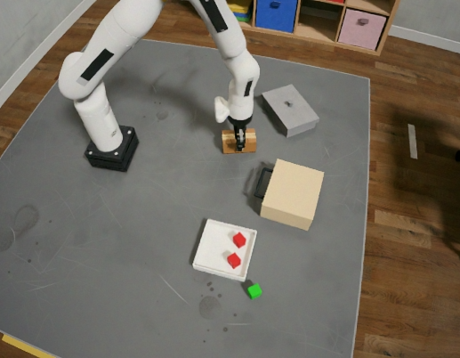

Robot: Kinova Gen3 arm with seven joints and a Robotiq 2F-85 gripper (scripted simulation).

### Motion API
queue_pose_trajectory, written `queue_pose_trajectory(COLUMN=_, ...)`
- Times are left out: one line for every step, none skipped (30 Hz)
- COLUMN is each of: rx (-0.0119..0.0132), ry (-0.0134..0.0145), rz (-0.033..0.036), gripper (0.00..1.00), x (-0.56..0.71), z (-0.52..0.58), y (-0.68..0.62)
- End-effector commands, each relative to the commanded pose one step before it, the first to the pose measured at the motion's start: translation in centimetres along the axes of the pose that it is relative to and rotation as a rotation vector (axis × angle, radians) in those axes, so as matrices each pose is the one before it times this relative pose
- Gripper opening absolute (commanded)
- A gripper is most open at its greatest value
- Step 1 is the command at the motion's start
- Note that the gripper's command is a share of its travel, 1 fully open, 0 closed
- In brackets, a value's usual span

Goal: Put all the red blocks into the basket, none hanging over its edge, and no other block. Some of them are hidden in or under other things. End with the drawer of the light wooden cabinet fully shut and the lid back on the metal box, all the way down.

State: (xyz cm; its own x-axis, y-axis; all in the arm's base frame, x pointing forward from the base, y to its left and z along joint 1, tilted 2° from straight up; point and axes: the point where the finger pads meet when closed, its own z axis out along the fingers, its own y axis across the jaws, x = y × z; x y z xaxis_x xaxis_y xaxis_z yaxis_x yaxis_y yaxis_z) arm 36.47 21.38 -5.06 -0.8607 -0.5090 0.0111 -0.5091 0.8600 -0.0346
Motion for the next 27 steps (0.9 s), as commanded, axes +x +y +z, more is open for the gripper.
queue_pose_trajectory(rx=-0.00006, ry=-0.00173, rz=0.00000, gripper=0.67, x=-0.062, z=-0.066, y=0.003)
queue_pose_trajectory(rx=0.00000, ry=0.00000, rz=0.00000, gripper=0.67, x=0.000, z=0.000, y=0.000)
queue_pose_trajectory(rx=0.00000, ry=0.00000, rz=0.00000, gripper=0.67, x=0.000, z=0.000, y=0.000)
queue_pose_trajectory(rx=0.00000, ry=0.00000, rz=0.00000, gripper=0.67, x=0.000, z=0.000, y=0.000)
queue_pose_trajectory(rx=0.00000, ry=0.00000, rz=0.00000, gripper=0.67, x=0.000, z=0.000, y=0.000)
queue_pose_trajectory(rx=0.00000, ry=0.00000, rz=0.00000, gripper=0.83, x=0.000, z=0.000, y=0.000)
queue_pose_trajectory(rx=0.00000, ry=0.00000, rz=0.00000, gripper=0.83, x=0.000, z=0.000, y=0.000)
queue_pose_trajectory(rx=0.00000, ry=0.00000, rz=0.00000, gripper=0.83, x=0.000, z=0.000, y=0.000)
queue_pose_trajectory(rx=0.00000, ry=0.00000, rz=0.00000, gripper=0.83, x=0.000, z=0.000, y=0.000)
queue_pose_trajectory(rx=0.00000, ry=0.00000, rz=0.00000, gripper=0.83, x=0.000, z=0.000, y=0.000)
queue_pose_trajectory(rx=0.00000, ry=0.00000, rz=0.00000, gripper=0.83, x=0.000, z=0.000, y=0.000)
queue_pose_trajectory(rx=0.00000, ry=0.00000, rz=0.00000, gripper=0.83, x=0.000, z=0.000, y=0.000)
queue_pose_trajectory(rx=0.00000, ry=0.00000, rz=0.00000, gripper=0.83, x=0.000, z=0.000, y=0.000)
queue_pose_trajectory(rx=0.00000, ry=0.00000, rz=0.00000, gripper=0.83, x=0.000, z=0.000, y=0.000)
queue_pose_trajectory(rx=0.00000, ry=0.00000, rz=0.00000, gripper=0.83, x=0.000, z=0.000, y=0.000)
queue_pose_trajectory(rx=0.00000, ry=0.00000, rz=0.00000, gripper=0.83, x=0.000, z=0.000, y=0.000)
queue_pose_trajectory(rx=0.00000, ry=0.00000, rz=0.00000, gripper=0.83, x=0.000, z=0.000, y=0.000)
queue_pose_trajectory(rx=0.00000, ry=0.00000, rz=0.00000, gripper=0.83, x=0.000, z=0.000, y=0.000)
queue_pose_trajectory(rx=0.00000, ry=0.00000, rz=0.00000, gripper=0.83, x=0.000, z=0.000, y=0.000)
queue_pose_trajectory(rx=0.00000, ry=0.00000, rz=0.00000, gripper=0.83, x=0.000, z=0.000, y=0.000)
queue_pose_trajectory(rx=0.00000, ry=0.00000, rz=0.00000, gripper=0.83, x=0.000, z=0.000, y=0.000)
queue_pose_trajectory(rx=0.00000, ry=0.00000, rz=0.00000, gripper=0.83, x=0.000, z=0.000, y=0.000)
queue_pose_trajectory(rx=0.00000, ry=0.00000, rz=0.00000, gripper=0.83, x=0.000, z=0.000, y=0.000)
queue_pose_trajectory(rx=0.00000, ry=0.00000, rz=0.00000, gripper=0.83, x=0.000, z=0.000, y=0.000)
queue_pose_trajectory(rx=0.00000, ry=0.00000, rz=0.00000, gripper=0.83, x=0.000, z=0.000, y=0.000)
queue_pose_trajectory(rx=0.00000, ry=0.00000, rz=0.00000, gripper=0.83, x=0.000, z=0.000, y=0.000)
queue_pose_trajectory(rx=0.00000, ry=0.00000, rz=0.00000, gripper=0.83, x=0.000, z=0.000, y=0.000)
